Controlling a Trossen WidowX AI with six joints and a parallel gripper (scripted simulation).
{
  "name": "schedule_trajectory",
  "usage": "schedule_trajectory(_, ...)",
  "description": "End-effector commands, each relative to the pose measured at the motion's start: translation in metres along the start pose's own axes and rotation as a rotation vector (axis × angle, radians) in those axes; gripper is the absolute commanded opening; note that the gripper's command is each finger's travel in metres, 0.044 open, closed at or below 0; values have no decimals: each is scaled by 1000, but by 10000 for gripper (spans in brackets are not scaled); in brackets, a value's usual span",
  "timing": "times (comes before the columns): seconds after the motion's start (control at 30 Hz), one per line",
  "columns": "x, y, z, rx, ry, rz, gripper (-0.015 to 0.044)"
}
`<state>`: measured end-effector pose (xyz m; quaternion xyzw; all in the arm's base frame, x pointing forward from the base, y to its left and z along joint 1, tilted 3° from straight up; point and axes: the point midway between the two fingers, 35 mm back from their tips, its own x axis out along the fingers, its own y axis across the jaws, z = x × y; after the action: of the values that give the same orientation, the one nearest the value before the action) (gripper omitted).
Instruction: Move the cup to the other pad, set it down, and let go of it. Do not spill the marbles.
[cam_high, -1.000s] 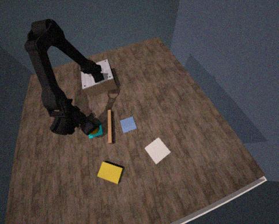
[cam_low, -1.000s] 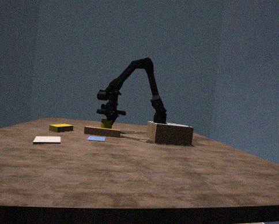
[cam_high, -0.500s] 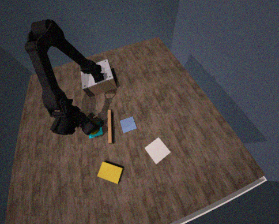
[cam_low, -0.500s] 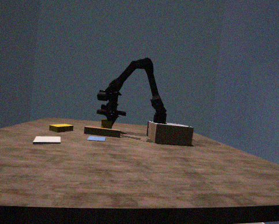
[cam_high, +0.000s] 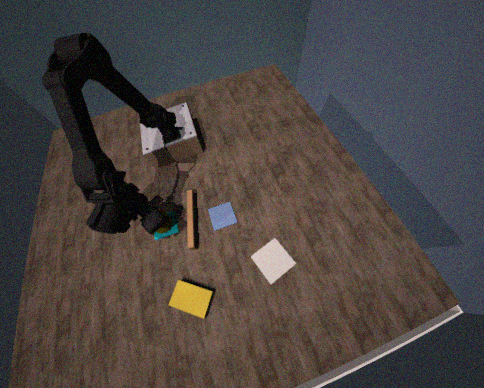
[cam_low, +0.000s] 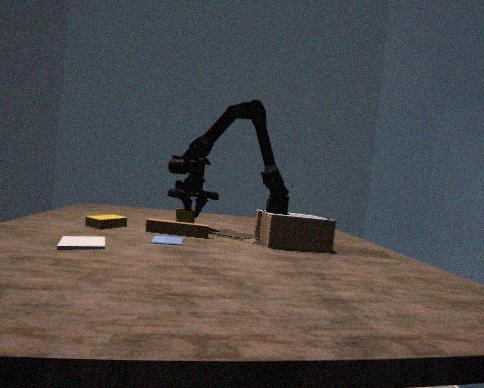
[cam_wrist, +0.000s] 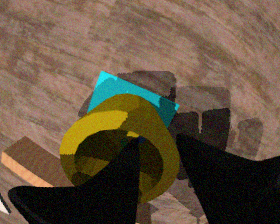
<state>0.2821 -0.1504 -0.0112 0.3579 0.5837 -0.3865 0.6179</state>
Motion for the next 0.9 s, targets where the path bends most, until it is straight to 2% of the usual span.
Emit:
schedule_trajectory(0.0,-6,1,1,-1,-1,0,147)
schedule_trajectory(0.8,-50,2,1,-4,1,-5,147)
schedule_trajectory(0.87,-45,2,0,-8,3,-2,199)
